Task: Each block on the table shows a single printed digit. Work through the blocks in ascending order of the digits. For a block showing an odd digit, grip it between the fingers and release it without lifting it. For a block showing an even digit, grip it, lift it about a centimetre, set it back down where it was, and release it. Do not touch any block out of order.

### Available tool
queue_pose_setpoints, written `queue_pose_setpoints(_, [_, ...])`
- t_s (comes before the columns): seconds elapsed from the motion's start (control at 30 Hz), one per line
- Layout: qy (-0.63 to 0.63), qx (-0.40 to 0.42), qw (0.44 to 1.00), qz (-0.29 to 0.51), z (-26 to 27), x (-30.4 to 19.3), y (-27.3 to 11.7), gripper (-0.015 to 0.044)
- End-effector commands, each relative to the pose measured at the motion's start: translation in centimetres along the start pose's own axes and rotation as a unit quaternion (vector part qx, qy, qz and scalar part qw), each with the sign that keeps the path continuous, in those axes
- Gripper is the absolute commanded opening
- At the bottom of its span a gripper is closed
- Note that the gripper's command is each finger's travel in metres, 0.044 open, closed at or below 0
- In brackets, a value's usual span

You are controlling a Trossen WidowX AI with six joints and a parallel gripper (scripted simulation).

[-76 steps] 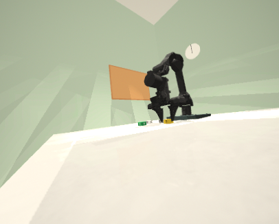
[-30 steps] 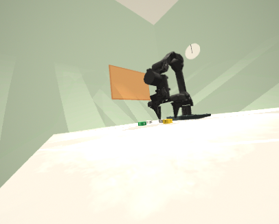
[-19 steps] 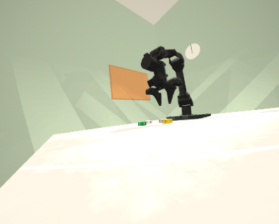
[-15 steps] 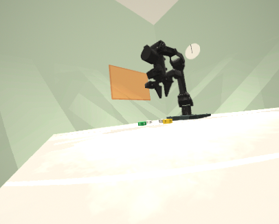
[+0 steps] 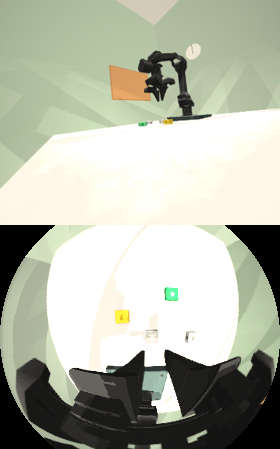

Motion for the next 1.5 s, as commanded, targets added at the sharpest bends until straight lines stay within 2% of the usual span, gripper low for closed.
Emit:
queue_pose_setpoints(0.0, [-0.004, -0.003, 1.000, -0.005, -1.5, -2.5, -0.1, 0.0120])
queue_pose_setpoints(0.07, [-0.004, -0.003, 1.000, -0.005, -1.5, -2.5, -0.1, 0.0120])
queue_pose_setpoints(0.13, [-0.004, -0.003, 1.000, -0.005, -1.6, -2.3, 0.8, 0.0172])
queue_pose_setpoints(0.3, [-0.004, -0.003, 1.000, -0.005, -1.6, -2.3, 7.2, 0.0304])
queue_pose_setpoints(0.43, [-0.004, -0.003, 1.000, -0.005, -1.6, -2.4, 8.0, 0.0400])
queue_pose_setpoints(1.3, [-0.004, -0.003, 1.000, -0.005, -1.6, -2.4, 11.6, 0.0400])
queue_pose_setpoints(1.47, [-0.004, -0.003, 1.000, -0.005, -1.6, -2.4, 11.6, 0.0269])
Point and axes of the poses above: the point midway between the two fingers, 35 mm back from their tips, its own y axis out along the fingers, its own z axis across the jaws, x = y × z, the point moved 2 cm from there along -y, back along the fingers, and after that the axes turned 10 degrees about -y, right-handed, at the moved point
